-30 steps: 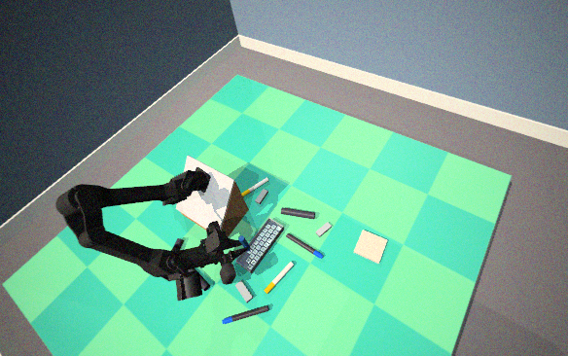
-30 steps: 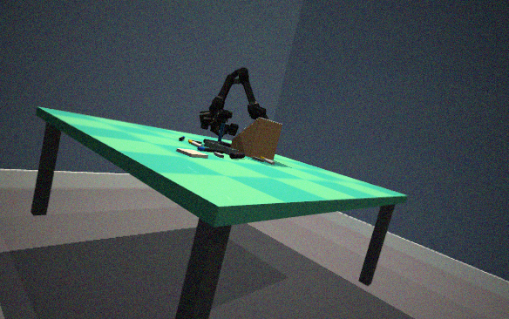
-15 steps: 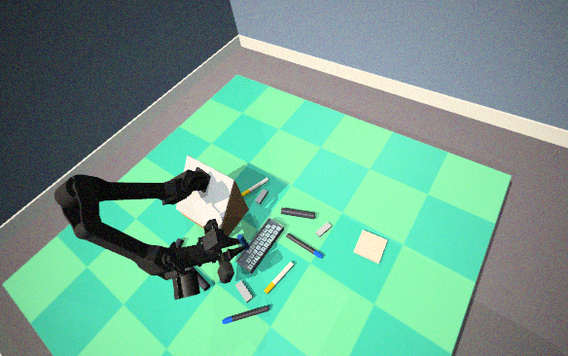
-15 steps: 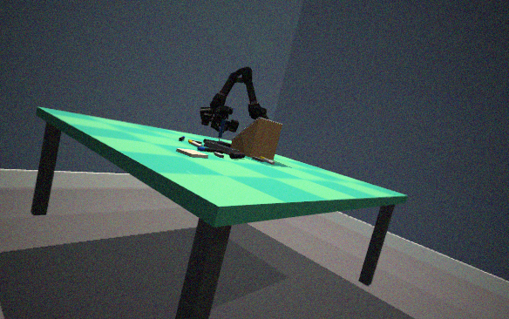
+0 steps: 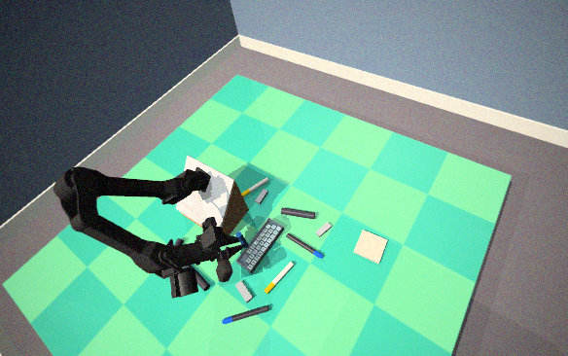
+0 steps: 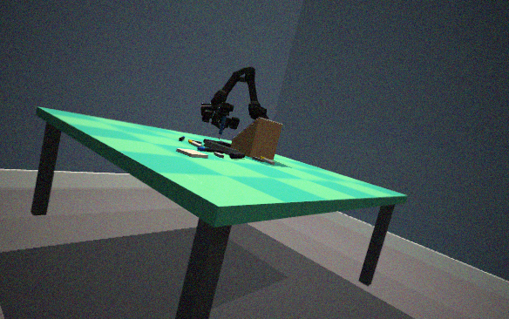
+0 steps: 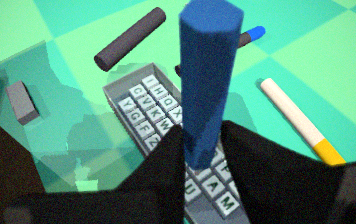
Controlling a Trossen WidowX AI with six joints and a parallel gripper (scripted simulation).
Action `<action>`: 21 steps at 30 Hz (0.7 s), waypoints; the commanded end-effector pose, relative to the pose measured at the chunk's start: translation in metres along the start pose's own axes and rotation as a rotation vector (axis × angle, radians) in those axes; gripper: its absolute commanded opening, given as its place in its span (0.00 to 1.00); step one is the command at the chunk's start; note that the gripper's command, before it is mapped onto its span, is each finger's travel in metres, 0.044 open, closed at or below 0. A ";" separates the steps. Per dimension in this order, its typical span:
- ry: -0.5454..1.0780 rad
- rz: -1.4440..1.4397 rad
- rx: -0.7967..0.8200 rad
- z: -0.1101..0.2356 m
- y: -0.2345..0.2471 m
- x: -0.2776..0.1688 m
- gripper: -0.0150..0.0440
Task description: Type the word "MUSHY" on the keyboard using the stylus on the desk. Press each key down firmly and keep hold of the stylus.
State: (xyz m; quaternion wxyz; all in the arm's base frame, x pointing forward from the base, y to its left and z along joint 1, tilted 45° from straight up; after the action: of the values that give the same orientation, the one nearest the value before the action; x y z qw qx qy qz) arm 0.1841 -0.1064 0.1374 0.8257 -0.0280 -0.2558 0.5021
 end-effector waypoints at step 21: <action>0.002 -0.009 0.005 -0.044 -0.009 0.013 0.25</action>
State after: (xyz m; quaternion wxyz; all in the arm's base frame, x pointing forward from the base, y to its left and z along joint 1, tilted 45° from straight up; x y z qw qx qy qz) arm 0.2165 -0.0857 0.1121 0.8283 -0.0262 -0.2535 0.4990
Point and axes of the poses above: the point midway between the two fingers, 35 mm back from their tips, its own z axis back along the fingers, its own y axis across the jaws, x = y × z, the point moved 10 cm from there along z, back along the fingers, and after that the axes turned 15 degrees about -z, right-handed, at the moved point
